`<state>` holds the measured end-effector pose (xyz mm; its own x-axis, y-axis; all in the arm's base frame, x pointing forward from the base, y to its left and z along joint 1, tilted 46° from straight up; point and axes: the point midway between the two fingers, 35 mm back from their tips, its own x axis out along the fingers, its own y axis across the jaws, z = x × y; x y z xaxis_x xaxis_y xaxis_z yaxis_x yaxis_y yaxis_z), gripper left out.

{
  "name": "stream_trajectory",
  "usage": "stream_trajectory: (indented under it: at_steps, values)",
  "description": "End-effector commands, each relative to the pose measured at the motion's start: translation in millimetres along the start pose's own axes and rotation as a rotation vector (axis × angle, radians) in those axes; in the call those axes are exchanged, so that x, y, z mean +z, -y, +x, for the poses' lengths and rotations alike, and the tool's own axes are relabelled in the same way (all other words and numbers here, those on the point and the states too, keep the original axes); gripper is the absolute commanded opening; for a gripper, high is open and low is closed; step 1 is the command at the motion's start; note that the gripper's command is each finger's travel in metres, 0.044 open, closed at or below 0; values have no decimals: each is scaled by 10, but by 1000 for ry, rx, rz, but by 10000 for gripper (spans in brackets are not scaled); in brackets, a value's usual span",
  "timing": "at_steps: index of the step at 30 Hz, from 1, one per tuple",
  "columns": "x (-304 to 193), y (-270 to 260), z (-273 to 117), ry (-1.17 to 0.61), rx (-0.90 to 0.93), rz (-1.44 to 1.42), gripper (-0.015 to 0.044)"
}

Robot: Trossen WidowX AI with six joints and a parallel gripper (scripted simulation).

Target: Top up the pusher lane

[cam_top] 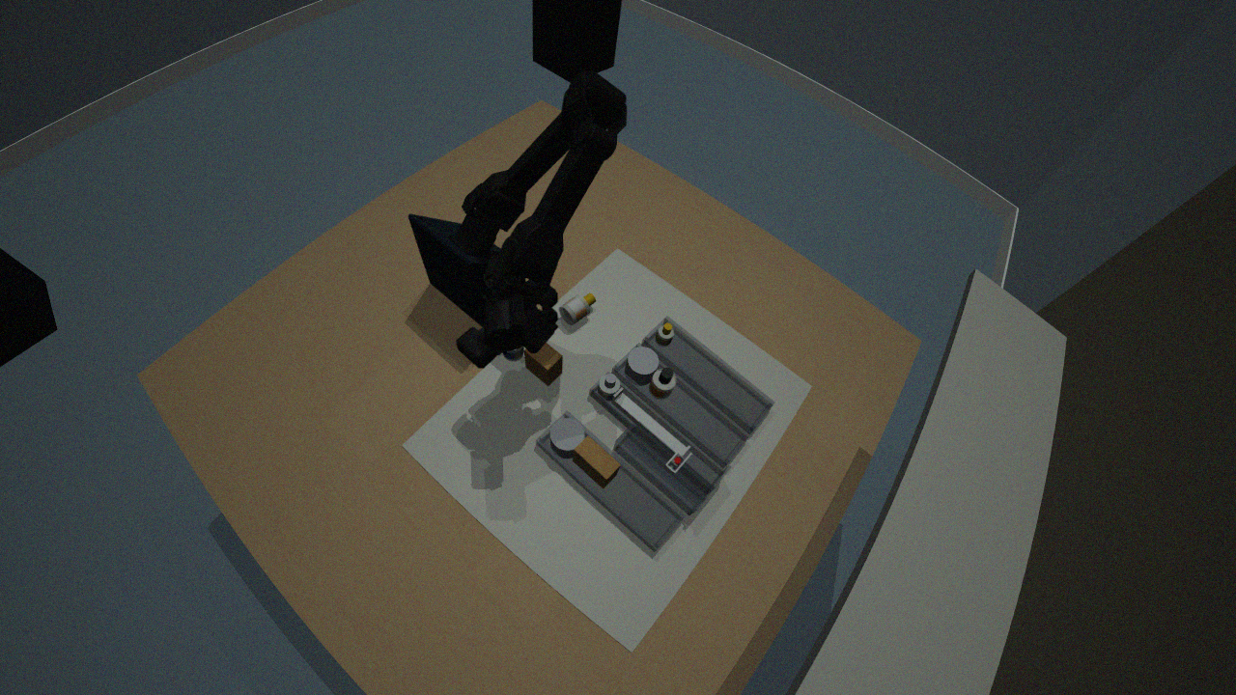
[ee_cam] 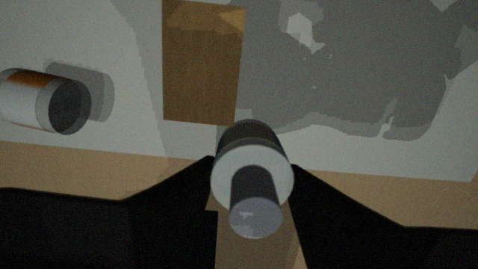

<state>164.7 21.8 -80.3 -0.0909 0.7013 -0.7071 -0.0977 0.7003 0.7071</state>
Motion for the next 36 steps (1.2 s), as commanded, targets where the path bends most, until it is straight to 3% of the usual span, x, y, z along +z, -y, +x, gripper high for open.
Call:
stream_trajectory:
  at_steps: [1,10,36]
  values:
    - [-18,-5,-219,-4,-3,-7,0]
    - [-36,-46,-474,-6,3,-7,0]
    - [1065,-555,-115,6,-10,8,0]
